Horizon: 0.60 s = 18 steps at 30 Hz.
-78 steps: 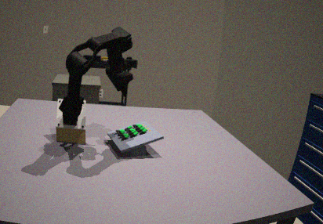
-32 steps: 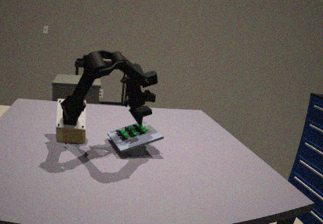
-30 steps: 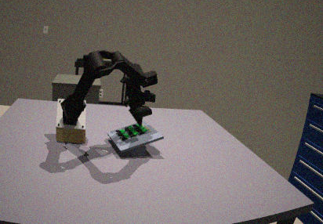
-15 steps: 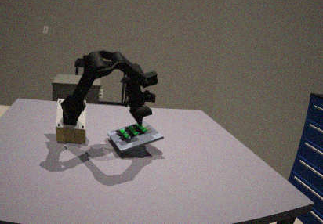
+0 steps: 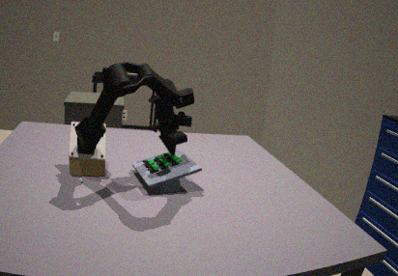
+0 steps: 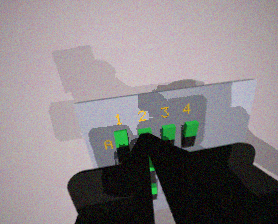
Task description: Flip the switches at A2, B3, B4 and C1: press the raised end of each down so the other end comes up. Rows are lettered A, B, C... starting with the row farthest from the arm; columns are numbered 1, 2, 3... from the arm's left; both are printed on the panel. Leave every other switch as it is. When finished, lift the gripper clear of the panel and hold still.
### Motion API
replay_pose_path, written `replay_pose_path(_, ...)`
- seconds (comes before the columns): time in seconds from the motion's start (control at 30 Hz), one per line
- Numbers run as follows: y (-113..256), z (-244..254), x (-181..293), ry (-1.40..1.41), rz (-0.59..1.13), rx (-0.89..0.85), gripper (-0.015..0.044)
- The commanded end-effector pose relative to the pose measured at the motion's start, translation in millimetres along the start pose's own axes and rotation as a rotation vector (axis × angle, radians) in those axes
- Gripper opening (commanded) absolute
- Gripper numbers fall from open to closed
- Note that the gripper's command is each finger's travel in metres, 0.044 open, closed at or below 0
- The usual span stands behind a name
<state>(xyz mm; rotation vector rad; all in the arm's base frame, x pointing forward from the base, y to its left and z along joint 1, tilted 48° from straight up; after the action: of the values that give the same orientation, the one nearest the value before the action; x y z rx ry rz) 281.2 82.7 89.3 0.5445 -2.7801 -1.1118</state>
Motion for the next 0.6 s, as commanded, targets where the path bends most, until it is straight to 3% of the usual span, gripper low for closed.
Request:
replay_pose_path(0.0,-1.0,-0.1,0.1,0.005,0.0,0.005,0.0)
replay_pose_path(0.57,-3.3,-0.2,0.1,0.005,0.0,0.006,0.0)
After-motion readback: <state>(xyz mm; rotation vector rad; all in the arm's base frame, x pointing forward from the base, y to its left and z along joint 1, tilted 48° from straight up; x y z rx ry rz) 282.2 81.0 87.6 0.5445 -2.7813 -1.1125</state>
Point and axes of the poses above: the point midway between the two fingers, 35 mm back from their tips, its own y axis back along the fingers, its own z axis across the jaws, x = y × z, the point moved 10 cm from there along y, back along the fingers, and after that the axes turned 3 degrees about y, right-handed, at the moved point
